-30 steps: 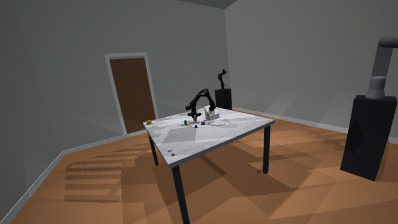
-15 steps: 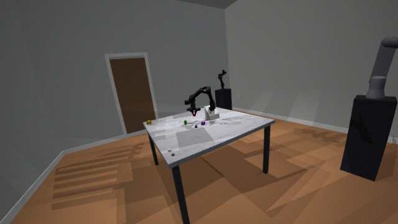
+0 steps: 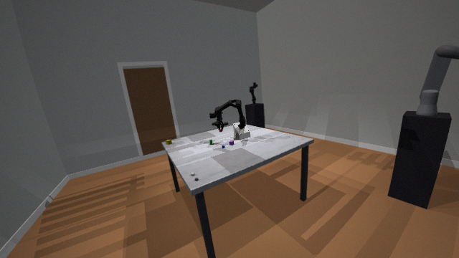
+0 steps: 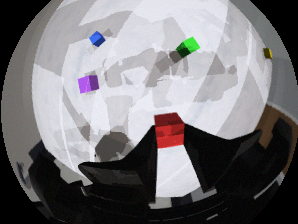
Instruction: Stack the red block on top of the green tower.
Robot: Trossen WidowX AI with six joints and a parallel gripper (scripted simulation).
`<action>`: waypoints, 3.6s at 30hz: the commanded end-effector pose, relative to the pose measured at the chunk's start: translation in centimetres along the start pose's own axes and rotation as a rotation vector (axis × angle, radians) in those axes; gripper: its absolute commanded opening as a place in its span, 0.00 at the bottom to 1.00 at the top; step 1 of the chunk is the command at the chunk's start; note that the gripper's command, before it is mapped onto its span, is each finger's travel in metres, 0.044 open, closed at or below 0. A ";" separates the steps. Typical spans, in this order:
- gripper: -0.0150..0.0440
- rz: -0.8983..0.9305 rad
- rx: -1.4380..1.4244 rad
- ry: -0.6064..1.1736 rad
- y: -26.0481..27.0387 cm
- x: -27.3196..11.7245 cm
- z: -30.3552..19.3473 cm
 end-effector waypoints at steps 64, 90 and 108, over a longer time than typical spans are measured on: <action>0.25 -0.006 -0.011 -0.002 -8.8 6.4 10.5; 0.65 -0.005 -0.012 0.004 -8.8 6.4 10.4; 1.00 -0.005 -0.012 0.004 -8.8 6.4 10.4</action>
Point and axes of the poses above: the point midway between the two fingers, 35 mm back from their tips, its own x axis out along the fingers, its own y axis across the jaws, z = x × y, the point moved 4 cm from there along -x, back along the fingers, and after that the axes turned 8 degrees about -x, right-handed, at the moved point
